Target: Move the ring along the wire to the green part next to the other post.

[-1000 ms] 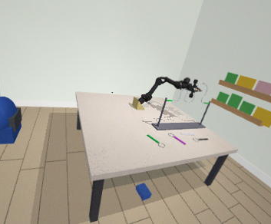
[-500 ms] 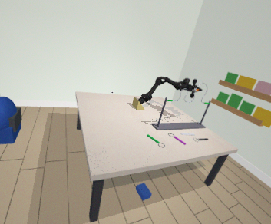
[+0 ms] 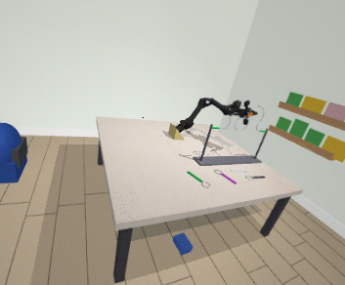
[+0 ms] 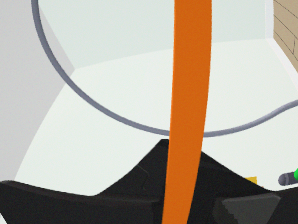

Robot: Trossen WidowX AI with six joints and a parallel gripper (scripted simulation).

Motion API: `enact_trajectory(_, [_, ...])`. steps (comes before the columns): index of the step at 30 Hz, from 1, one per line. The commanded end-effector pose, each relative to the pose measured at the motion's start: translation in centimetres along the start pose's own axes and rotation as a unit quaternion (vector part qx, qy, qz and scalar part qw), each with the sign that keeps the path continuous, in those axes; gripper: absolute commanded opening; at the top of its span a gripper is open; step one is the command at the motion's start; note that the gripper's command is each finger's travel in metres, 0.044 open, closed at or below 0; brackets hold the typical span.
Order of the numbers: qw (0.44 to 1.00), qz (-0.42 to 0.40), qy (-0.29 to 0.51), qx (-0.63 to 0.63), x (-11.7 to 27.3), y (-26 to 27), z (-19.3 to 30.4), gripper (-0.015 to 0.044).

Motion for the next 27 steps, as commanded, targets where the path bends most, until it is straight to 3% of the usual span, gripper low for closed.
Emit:
enact_trajectory(1, [1.0,-0.013,-0.005,-0.024,0.01,-0.06,-0.18,-0.015])
enact_trajectory(27, [0.992,-0.063,-0.017,-0.112,-0.07,-0.67,0.2,-0.015])
Point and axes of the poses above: the point midway between the two fingers, 35 mm back from their tips, its own x axis back along the fingers, its own y axis across the jaws, z = x × y, the point moved 4 cm from there along x, back along the fingers, and after that the axes turned 2 degrees about x, right-handed, at the moved point
